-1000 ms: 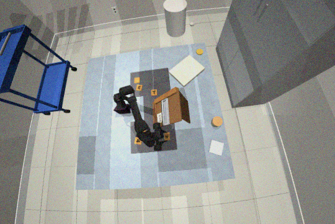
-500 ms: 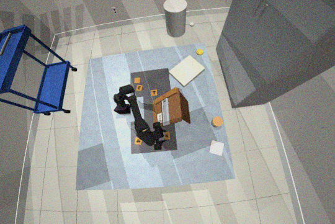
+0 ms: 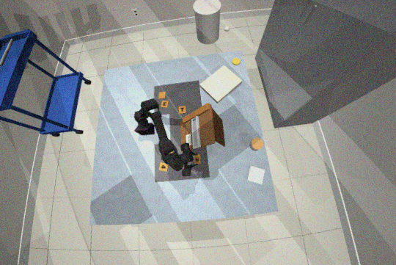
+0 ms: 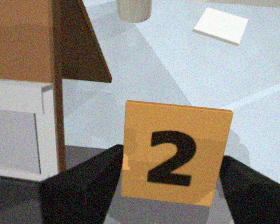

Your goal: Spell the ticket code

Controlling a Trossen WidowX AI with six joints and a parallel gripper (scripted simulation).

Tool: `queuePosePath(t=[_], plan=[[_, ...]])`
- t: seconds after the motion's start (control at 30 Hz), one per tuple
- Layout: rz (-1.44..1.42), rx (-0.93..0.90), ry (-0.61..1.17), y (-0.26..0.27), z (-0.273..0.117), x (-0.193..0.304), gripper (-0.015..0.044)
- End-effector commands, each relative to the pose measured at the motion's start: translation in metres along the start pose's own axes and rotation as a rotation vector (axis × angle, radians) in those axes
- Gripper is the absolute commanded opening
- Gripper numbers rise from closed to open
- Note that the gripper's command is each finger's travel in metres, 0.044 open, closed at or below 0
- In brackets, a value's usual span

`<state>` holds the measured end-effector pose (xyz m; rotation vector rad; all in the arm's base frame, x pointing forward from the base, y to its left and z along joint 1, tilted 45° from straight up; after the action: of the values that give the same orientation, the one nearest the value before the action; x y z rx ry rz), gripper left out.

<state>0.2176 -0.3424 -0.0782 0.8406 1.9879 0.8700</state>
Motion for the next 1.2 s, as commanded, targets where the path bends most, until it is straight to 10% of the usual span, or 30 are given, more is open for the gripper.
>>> queuePosePath(t=[0.0, 1.17], plan=[[0.008, 0.003, 0.002, 0.002, 0.0, 0.002, 0.0], [0.009, 0.002, 0.002, 0.019, 0.001, 0.006, 0.0]])
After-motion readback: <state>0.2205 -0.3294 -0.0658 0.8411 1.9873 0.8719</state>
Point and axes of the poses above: the point midway between the two fingers, 35 mm back from their tips, its own z axis out along the fingers, its own y axis across the jaws, x = y × z, the point moved 9 cm from there along -z, back along the fingers, and after that the axes turned 13 degrees about z, right-handed, at the moved point
